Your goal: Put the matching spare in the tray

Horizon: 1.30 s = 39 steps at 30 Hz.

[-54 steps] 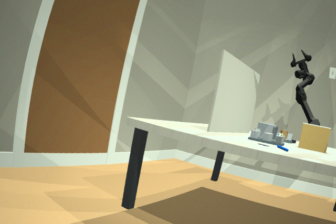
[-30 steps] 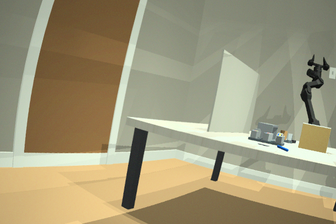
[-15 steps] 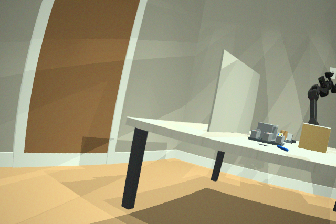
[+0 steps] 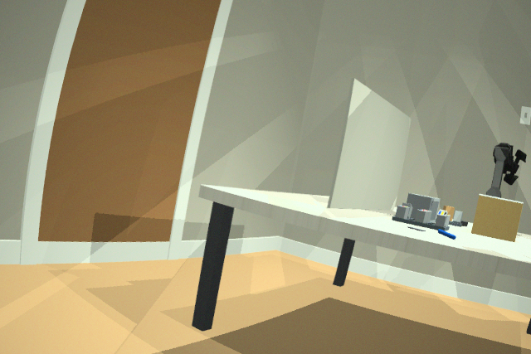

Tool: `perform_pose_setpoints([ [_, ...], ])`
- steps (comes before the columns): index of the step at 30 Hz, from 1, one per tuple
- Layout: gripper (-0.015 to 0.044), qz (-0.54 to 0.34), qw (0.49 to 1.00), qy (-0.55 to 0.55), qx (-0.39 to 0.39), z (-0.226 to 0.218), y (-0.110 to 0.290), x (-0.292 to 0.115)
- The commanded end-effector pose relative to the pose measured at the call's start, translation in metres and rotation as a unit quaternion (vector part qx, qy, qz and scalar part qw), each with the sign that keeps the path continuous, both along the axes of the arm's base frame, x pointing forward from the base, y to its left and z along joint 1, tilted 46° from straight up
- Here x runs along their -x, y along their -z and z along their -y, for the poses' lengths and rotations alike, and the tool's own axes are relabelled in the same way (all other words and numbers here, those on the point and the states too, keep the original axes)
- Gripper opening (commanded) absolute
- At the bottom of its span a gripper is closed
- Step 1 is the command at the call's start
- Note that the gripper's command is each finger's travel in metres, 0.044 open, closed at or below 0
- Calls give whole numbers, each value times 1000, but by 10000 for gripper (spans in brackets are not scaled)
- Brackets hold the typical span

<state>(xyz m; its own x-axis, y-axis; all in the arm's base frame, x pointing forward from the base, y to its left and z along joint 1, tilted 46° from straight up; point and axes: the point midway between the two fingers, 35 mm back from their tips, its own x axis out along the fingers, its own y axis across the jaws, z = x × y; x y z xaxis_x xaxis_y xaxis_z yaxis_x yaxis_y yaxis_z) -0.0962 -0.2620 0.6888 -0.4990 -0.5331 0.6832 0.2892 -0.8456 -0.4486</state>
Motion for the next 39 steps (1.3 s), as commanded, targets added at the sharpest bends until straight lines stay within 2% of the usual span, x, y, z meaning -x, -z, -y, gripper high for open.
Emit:
perform_pose_setpoints([
  [1,440,41,994,-88,-50,51,32,-29],
  [10,440,125,941,-262,-176,135,116,-132],
  [19,440,190,849,-381,-314,160,214,-260],
  [24,440,213,790,-420,-393,146,271,-330],
  [29,440,226,731,-440,-470,115,329,-394],
  [39,440,218,627,-428,-614,6,440,-486],
])
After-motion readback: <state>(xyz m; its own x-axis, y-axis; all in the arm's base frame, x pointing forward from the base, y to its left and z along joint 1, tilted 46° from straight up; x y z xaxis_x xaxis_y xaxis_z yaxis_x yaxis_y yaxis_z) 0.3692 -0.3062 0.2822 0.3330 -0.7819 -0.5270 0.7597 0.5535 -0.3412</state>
